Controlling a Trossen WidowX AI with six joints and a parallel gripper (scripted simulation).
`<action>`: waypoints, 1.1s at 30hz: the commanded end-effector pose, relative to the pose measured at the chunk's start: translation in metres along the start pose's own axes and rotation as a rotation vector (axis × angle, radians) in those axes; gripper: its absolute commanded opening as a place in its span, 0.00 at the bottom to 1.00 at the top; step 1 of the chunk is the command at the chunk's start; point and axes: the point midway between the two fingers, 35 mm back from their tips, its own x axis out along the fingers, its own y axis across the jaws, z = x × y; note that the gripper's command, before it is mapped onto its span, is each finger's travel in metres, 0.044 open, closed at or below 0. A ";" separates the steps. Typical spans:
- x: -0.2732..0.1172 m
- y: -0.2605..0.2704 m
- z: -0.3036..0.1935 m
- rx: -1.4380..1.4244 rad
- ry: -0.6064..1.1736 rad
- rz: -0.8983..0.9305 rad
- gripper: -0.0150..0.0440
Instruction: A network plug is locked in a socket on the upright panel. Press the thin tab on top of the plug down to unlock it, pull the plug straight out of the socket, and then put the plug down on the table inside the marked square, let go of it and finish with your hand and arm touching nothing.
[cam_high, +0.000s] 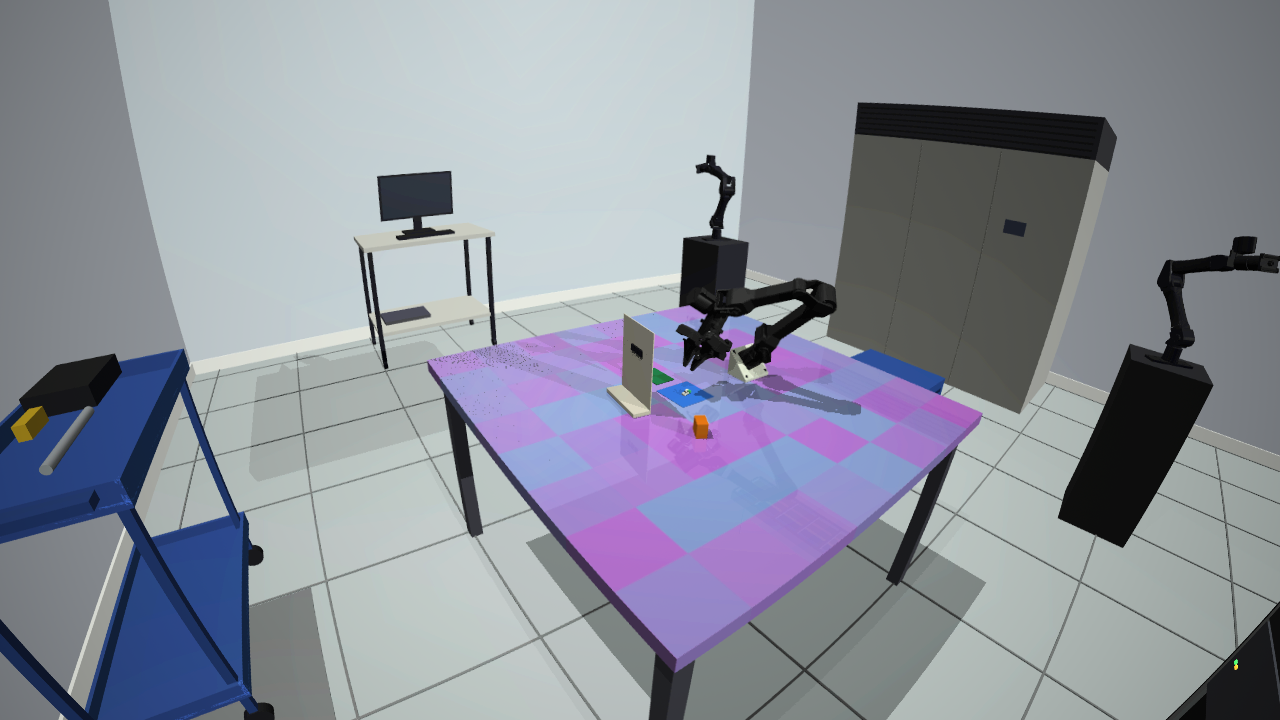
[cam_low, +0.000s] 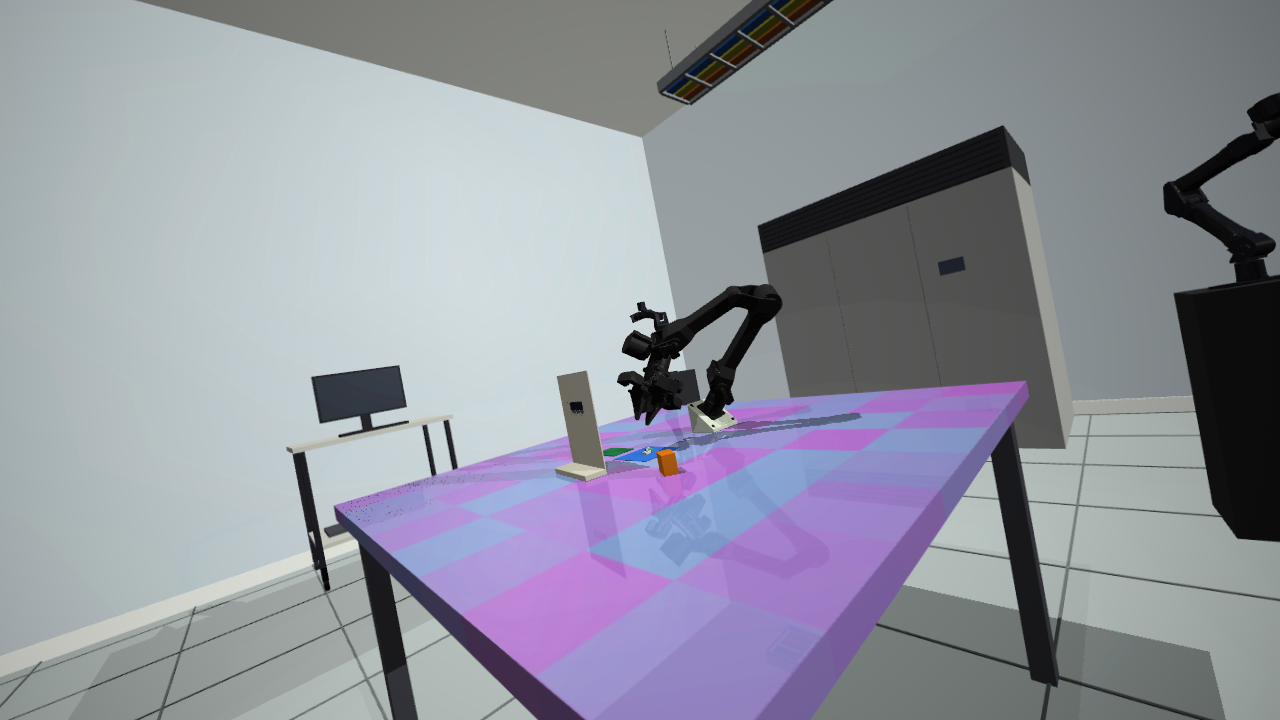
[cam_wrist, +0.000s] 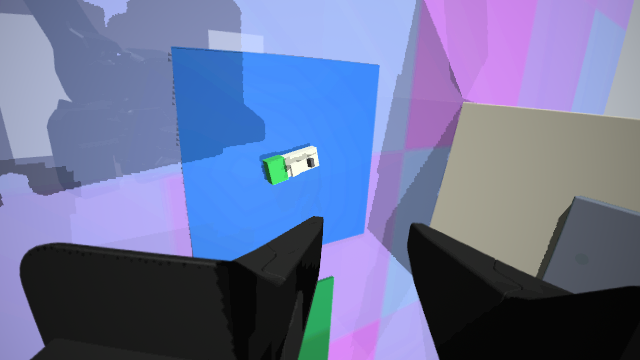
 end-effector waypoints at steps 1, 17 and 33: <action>-0.004 -0.002 0.000 -0.003 -0.003 0.001 0.52; -0.022 -0.012 0.001 -0.002 -0.004 0.000 0.52; -0.038 -0.020 0.002 0.001 -0.004 -0.002 0.52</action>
